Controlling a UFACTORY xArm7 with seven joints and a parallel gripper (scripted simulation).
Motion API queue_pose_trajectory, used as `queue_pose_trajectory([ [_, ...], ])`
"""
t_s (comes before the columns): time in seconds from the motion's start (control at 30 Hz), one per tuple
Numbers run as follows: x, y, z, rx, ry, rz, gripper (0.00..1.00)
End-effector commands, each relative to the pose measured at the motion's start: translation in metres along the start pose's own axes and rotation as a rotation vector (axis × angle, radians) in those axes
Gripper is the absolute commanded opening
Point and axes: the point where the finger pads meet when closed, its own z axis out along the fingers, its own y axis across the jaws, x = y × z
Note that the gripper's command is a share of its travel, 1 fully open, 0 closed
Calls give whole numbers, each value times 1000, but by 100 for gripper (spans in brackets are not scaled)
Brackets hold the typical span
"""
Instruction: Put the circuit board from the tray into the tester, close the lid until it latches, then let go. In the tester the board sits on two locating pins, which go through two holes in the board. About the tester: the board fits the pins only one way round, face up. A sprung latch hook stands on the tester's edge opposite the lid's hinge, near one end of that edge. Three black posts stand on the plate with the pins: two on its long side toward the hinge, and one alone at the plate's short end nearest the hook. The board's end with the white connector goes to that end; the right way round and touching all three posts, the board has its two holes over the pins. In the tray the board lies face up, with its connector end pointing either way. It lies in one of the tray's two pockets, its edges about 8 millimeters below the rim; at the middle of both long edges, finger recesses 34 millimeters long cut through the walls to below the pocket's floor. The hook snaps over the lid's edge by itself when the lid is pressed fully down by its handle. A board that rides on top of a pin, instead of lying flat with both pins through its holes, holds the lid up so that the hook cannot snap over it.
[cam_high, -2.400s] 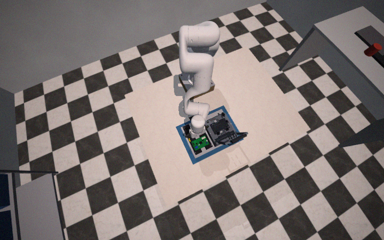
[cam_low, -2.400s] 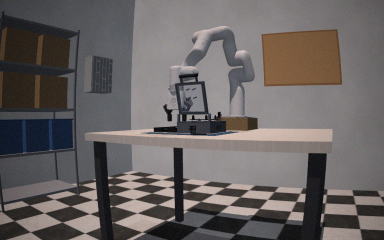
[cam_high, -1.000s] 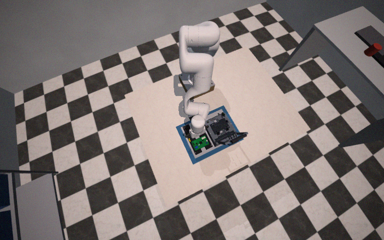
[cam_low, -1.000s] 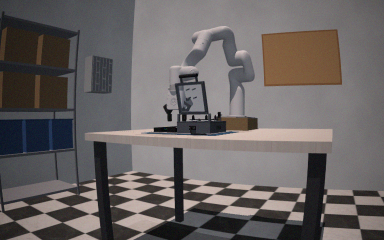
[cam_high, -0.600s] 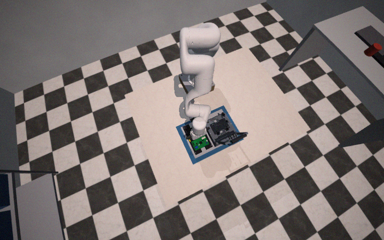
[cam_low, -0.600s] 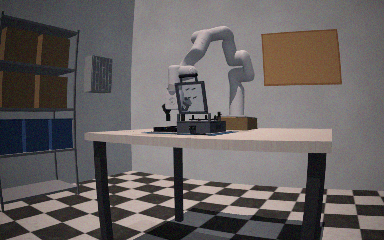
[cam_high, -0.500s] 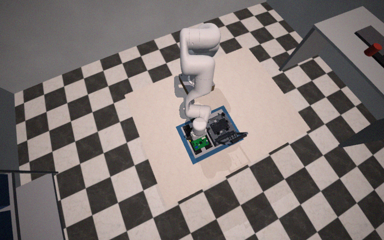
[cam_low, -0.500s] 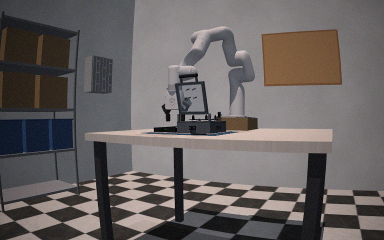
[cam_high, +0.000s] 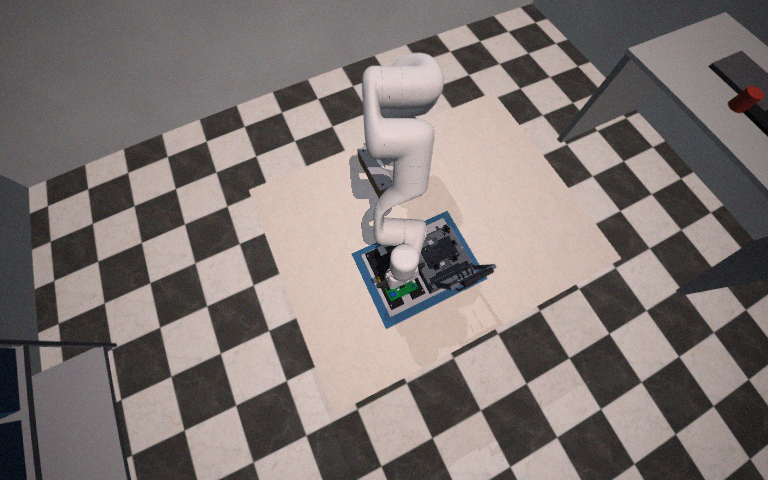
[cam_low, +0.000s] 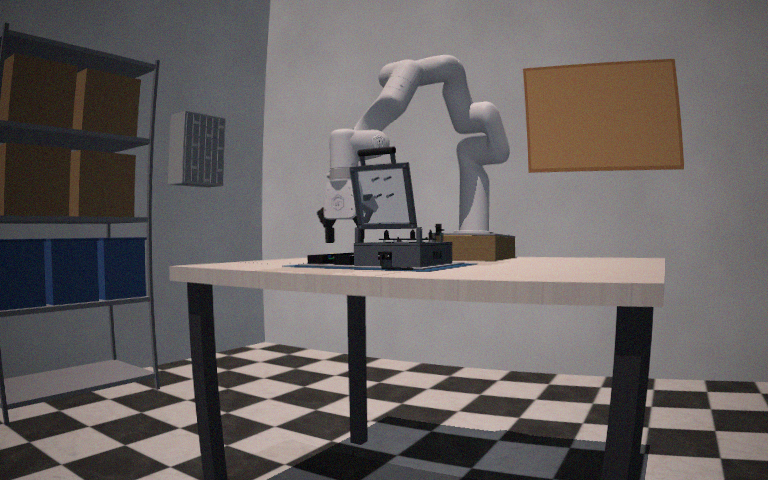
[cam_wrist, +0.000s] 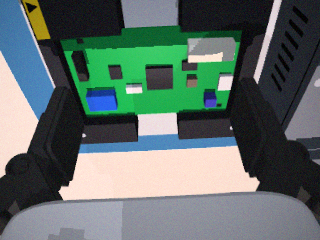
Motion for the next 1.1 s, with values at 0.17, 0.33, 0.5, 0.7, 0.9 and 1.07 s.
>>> queue_pose_trajectory([
  [0.17, -11, -1, -1, 1, -3, 1, 100],
  [0.33, -12, -1, -1, 1, -3, 1, 100],
  [0.5, -12, -1, -1, 1, -3, 1, 100],
  [0.7, -12, -1, -1, 1, -3, 37, 100],
  [0.9, -12, -1, -1, 1, -3, 163, 100],
  [1.07, -12, -1, -1, 1, -3, 264, 100],
])
